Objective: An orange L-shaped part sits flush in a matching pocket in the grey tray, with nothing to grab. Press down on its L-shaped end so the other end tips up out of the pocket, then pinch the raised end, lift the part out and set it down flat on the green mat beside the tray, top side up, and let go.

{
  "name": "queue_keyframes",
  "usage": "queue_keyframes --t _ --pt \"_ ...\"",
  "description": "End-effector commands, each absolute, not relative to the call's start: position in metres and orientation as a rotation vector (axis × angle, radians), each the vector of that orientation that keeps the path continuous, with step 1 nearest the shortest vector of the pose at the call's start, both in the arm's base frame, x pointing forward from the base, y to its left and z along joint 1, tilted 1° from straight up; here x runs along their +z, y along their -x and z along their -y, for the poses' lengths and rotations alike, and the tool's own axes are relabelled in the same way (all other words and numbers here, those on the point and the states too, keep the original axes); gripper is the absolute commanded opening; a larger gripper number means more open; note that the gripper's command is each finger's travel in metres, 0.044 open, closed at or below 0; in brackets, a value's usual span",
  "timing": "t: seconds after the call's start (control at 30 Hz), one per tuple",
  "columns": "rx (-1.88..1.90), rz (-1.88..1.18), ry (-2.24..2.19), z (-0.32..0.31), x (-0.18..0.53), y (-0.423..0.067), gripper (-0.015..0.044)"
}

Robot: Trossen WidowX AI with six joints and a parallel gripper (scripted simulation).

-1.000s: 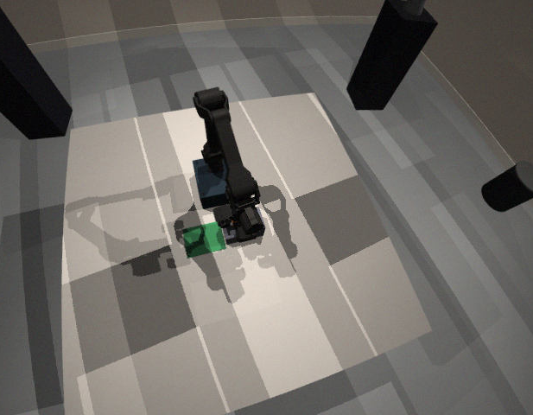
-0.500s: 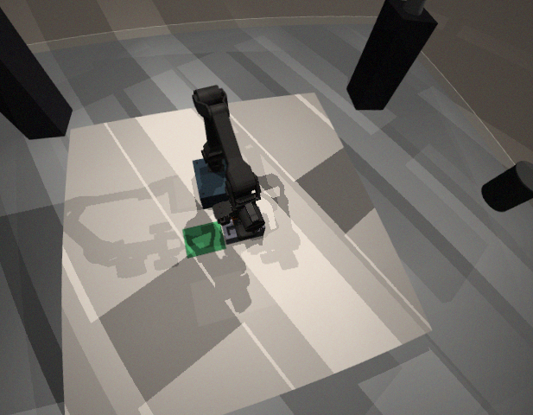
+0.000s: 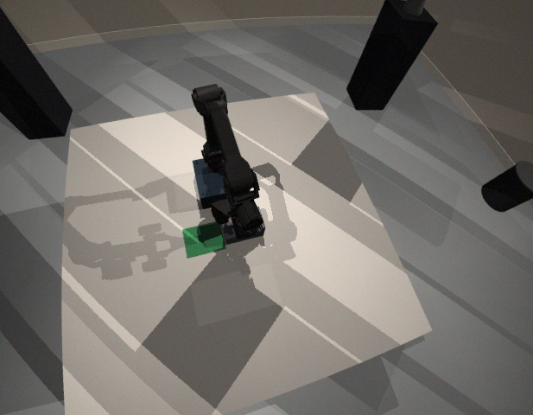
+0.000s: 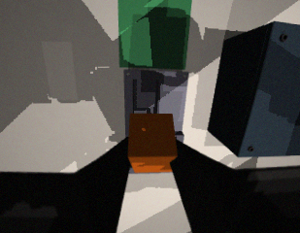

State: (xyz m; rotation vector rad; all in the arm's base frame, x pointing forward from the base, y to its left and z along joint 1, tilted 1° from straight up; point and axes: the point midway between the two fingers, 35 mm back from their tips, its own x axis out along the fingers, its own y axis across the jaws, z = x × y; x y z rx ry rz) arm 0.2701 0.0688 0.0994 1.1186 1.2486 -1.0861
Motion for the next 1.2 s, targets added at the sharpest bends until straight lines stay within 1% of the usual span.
queue_keyframes --t 0.0,1.17 --pt "-1.083 -1.249 -1.122 -0.057 0.099 -0.271 0.0" --pt "-1.089 -1.241 -1.114 0.084 0.098 -0.278 0.0"
